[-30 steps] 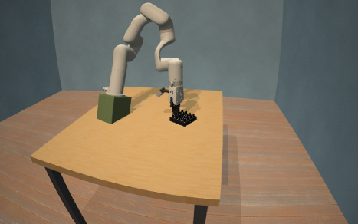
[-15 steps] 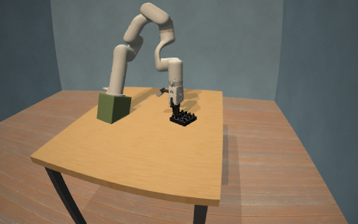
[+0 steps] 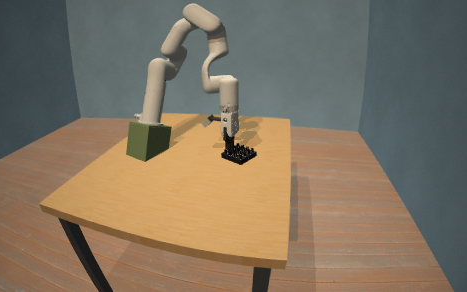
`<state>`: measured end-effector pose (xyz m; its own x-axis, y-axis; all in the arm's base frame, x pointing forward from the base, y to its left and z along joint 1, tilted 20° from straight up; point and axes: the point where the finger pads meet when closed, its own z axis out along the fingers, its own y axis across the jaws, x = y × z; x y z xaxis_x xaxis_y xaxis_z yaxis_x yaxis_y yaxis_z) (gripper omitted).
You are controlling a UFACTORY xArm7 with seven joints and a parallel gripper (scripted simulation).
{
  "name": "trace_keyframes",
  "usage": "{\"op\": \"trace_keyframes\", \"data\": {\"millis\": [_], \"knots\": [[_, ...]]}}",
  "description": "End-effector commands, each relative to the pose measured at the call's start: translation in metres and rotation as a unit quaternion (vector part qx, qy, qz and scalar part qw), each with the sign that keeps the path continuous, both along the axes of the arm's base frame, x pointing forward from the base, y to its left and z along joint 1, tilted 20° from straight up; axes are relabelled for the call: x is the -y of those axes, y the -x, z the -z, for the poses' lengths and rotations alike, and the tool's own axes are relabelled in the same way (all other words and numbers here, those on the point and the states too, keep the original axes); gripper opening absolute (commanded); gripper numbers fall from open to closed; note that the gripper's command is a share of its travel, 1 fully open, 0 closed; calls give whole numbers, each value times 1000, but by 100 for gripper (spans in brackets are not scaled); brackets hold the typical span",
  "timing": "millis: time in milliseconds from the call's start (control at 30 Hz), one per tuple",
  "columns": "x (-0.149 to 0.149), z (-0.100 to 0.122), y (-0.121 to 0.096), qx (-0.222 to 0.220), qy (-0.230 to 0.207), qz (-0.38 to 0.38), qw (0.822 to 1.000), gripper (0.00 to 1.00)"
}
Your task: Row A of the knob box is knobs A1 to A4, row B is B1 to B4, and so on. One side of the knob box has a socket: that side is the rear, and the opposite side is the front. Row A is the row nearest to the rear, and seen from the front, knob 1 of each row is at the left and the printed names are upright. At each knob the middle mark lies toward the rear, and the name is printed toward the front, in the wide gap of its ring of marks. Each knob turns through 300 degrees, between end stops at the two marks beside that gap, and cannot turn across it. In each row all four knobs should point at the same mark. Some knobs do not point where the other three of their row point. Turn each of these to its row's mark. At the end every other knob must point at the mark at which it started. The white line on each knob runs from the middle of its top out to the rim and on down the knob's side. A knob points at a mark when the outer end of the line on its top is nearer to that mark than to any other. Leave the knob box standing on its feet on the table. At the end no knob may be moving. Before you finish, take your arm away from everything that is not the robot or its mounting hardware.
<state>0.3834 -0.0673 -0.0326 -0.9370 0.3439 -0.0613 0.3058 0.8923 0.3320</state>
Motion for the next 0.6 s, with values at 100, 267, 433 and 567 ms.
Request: {"op": "trace_keyframes", "data": {"millis": [100,267,433,567], "knots": [[1,-1,-1,19,10,-52,998,8],[1,-1,-1,28,16,-84,996,8],[1,-1,-1,47,27,-144,988,8],[1,-1,-1,62,36,-194,978,8]]}}
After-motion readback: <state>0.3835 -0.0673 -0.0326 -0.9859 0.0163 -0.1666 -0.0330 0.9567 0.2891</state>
